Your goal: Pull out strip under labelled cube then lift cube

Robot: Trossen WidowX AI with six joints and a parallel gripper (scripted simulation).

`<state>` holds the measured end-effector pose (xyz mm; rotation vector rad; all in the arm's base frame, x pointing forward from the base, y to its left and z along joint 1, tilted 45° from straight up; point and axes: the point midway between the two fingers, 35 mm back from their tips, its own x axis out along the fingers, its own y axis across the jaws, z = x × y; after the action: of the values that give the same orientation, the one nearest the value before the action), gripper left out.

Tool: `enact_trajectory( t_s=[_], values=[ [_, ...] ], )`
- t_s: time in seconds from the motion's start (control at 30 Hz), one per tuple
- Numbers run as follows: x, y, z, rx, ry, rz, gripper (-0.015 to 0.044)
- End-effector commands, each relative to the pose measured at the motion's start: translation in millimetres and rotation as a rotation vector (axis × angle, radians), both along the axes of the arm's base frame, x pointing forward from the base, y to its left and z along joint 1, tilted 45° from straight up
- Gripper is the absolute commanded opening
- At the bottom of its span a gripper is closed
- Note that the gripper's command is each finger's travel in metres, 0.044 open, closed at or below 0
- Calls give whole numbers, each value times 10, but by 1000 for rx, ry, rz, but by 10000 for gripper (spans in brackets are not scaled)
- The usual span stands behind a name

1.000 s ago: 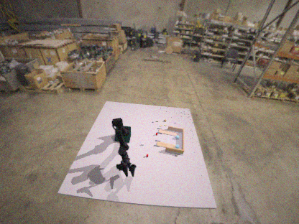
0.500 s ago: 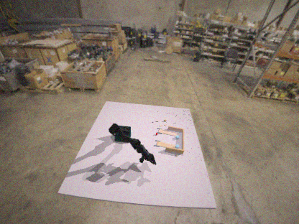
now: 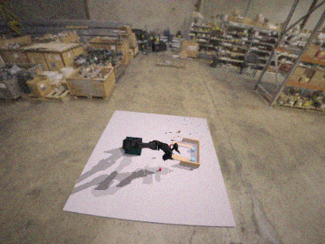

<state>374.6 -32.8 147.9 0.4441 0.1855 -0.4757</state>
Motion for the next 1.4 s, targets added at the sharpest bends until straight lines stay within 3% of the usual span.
enact_trajectory(
  t_s=[0.0,0.33,1.23,1.37],
  values=[
    [-127,635,-343,-335,254,186,400],
    [-668,1574,-763,-1049,570,550,400],
    [-681,1589,-769,-1064,575,556,400],
    [-497,1493,-841,-1020,684,527,295]
  ],
)
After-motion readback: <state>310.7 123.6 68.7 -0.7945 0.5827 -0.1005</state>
